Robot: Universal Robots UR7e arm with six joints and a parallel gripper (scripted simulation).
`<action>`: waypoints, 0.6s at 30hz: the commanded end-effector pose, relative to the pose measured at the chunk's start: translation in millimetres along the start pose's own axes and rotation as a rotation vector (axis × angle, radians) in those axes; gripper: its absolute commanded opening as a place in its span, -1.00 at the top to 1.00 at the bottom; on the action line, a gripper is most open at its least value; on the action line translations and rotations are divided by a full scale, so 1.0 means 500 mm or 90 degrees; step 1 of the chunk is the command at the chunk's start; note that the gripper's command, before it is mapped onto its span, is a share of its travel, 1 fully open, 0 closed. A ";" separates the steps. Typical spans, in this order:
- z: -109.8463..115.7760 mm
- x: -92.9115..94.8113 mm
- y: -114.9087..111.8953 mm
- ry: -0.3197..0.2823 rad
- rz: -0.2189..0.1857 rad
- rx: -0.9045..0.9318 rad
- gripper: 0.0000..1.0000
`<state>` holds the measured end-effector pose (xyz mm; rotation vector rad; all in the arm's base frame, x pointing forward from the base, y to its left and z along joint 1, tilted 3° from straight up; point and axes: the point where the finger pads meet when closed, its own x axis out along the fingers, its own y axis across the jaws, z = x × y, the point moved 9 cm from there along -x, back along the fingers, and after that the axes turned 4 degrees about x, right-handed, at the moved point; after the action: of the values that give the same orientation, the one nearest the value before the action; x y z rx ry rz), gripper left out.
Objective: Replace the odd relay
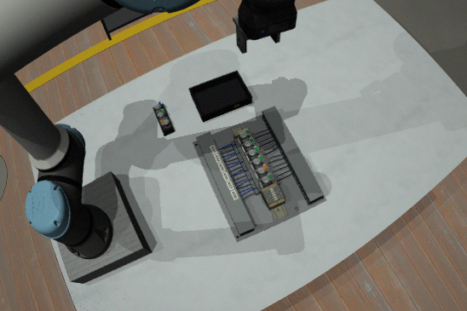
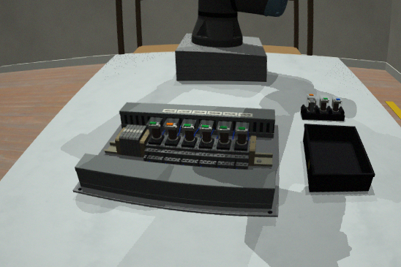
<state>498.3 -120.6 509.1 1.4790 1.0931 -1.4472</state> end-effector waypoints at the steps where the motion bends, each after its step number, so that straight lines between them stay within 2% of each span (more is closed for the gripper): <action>1: 0.000 -0.001 0.000 -0.001 0.005 0.000 -1.00; 5: 0.000 -0.001 0.000 -0.001 0.005 0.000 -1.00; 10: 0.000 0.119 0.001 -0.001 0.005 0.000 -1.00; 18: 0.000 0.119 0.001 -0.001 0.005 0.000 -1.00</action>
<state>497.4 -117.4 449.1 1.4797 1.0905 -1.4456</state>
